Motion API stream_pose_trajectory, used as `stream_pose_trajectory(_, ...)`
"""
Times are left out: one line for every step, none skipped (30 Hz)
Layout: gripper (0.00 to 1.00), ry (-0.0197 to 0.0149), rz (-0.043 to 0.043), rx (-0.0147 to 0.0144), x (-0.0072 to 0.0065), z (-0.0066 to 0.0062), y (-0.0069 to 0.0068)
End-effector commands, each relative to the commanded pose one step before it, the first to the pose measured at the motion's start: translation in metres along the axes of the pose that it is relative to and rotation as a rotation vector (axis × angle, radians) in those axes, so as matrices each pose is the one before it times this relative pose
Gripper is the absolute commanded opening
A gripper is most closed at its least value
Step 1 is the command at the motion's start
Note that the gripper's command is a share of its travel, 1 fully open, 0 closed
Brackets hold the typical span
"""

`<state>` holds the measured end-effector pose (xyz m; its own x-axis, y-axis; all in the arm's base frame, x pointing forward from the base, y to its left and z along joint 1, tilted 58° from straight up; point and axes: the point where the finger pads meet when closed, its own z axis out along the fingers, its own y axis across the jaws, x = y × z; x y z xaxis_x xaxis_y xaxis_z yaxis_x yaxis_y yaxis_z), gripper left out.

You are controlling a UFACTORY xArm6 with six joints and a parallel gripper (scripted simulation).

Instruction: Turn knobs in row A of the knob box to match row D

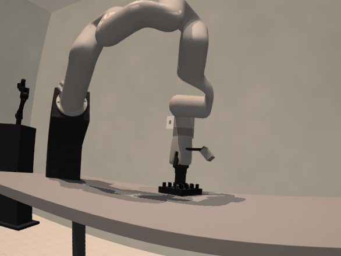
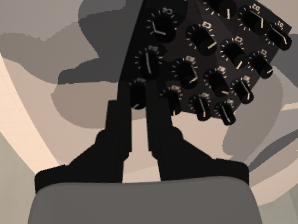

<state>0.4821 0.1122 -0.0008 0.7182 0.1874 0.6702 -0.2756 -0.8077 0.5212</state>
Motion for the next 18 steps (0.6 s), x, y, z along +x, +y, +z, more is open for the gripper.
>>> stream_pose_trajectory(0.08, 0.00129, -0.00402, 0.00185, 0.00062, -0.0008, -0.00069)
stream_pose_trajectory(0.08, 0.0, -0.00332, 0.0, 0.0, 0.0, 0.0)
stream_pose_trajectory(0.08, 0.0, -0.00427, 0.0, 0.0, 0.0, 0.0)
stream_pose_trajectory(0.08, 0.0, -0.00531, 0.0, 0.0, 0.0, 0.0)
stream_pose_trajectory(0.08, 0.0, -0.0064, 0.0, 0.0, 0.0, 0.0)
stream_pose_trajectory(0.08, 0.0, -0.00755, 0.0, 0.0, 0.0, 0.0)
stream_pose_trajectory(0.08, 0.0, -0.00873, 0.0, 0.0, 0.0, 0.0)
stream_pose_trajectory(0.08, 0.0, -0.00995, 0.0, 0.0, 0.0, 0.0)
stream_pose_trajectory(0.08, 0.0, -0.01118, 0.0, 0.0, 0.0, 0.0)
stream_pose_trajectory(0.08, 0.0, -0.01242, 0.0, 0.0, 0.0, 0.0)
stream_pose_trajectory(0.08, 0.0, -0.01365, 0.0, 0.0, 0.0, 0.0)
stream_pose_trajectory(0.08, 0.0, -0.01488, 0.0, 0.0, 0.0, 0.0)
stream_pose_trajectory(0.08, 0.0, -0.01608, 0.0, 0.0, 0.0, 0.0)
stream_pose_trajectory(0.08, 0.0, -0.01725, 0.0, 0.0, 0.0, 0.0)
stream_pose_trajectory(0.08, 0.0, -0.01838, 0.0, 0.0, 0.0, 0.0)
stream_pose_trajectory(0.08, 0.0, 0.0, 0.0, 0.0, 0.0, 0.0)
stream_pose_trajectory(0.08, 0.0, 0.0, 0.0, 0.0, 0.0, 0.0)
stream_pose_trajectory(0.08, 0.0, -0.01947, 0.0, 0.0, 0.0, 0.0)
